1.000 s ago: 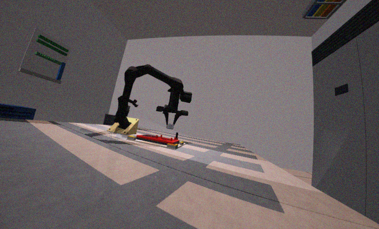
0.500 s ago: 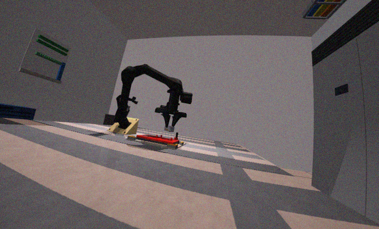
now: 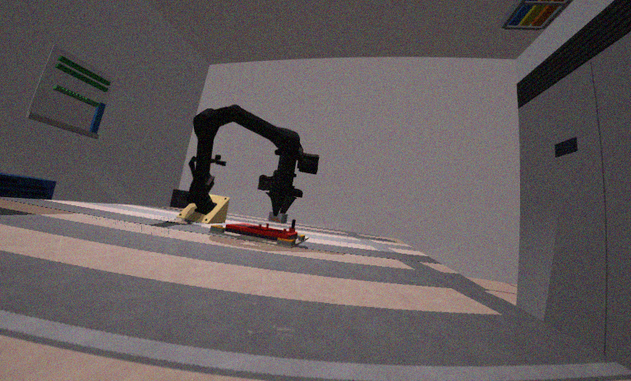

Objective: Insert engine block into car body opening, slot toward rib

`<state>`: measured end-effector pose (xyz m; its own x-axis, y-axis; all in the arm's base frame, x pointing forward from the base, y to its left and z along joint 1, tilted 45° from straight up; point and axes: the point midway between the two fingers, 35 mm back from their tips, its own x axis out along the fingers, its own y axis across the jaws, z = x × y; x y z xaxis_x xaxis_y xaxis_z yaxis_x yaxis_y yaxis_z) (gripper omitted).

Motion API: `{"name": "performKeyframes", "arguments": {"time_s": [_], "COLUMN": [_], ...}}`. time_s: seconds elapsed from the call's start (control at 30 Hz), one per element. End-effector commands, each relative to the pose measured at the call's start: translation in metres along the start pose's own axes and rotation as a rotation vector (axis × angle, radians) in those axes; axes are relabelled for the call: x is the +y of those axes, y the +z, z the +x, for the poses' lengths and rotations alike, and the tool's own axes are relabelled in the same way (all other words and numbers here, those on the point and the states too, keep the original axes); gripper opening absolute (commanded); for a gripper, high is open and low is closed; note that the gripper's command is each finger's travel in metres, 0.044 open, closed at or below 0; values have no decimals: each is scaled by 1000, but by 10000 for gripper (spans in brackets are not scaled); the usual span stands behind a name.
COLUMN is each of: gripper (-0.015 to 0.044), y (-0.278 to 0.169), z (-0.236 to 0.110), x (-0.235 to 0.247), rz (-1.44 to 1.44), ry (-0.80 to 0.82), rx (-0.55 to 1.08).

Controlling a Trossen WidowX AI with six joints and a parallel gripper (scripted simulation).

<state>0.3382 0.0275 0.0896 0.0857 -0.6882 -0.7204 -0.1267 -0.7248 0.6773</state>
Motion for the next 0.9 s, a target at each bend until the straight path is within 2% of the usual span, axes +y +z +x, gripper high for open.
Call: {"name": "performKeyframes", "arguments": {"time_s": [0.0,0.2,0.4,0.87], "gripper": [0,0,157,159], "y": [-3,-7,-7,-8], "z": [2,6,6,6], "x": [8,17,17,16], "rz": [-80,-205,-216,-192], "ry": [4,10,10,10], "rx": [6,4,4,4]}}
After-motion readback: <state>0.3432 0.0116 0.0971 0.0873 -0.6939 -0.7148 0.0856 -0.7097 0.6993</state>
